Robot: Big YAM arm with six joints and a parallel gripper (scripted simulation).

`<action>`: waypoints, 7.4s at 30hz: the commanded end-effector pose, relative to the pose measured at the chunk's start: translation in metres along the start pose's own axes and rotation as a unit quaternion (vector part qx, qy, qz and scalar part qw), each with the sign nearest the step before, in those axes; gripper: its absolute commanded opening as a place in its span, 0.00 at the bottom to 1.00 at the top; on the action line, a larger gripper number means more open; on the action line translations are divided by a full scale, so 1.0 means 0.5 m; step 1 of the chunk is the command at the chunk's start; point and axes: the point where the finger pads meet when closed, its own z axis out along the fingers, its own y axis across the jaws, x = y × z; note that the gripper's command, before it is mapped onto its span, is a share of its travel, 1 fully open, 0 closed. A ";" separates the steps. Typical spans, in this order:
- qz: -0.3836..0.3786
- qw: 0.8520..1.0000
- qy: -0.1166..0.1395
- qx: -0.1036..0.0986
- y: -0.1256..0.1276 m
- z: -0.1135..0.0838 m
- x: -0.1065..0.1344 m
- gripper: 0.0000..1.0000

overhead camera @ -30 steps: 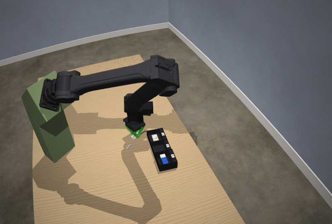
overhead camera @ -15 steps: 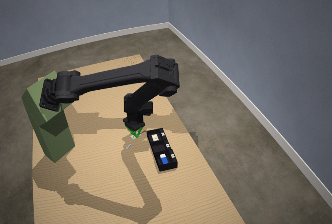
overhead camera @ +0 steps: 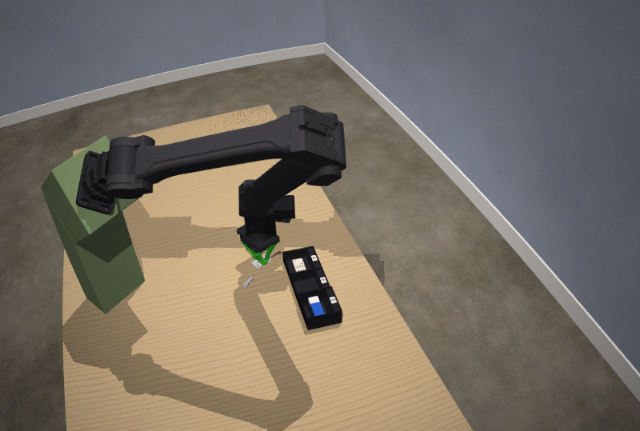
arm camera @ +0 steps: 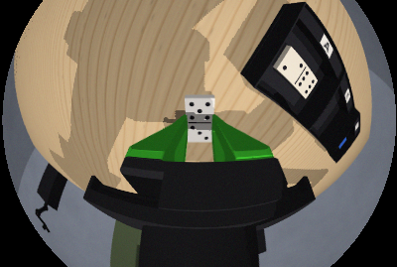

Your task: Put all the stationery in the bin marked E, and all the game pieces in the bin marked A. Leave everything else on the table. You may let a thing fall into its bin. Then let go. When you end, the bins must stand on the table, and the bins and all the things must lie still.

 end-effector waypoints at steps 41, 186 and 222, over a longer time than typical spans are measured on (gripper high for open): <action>-0.001 1.000 -0.002 -0.001 0.004 -0.126 0.001 0.21; -0.523 0.852 0.002 0.000 -0.175 -0.088 -0.112 0.21; -0.526 0.851 0.004 -0.004 -0.171 -0.032 -0.095 0.32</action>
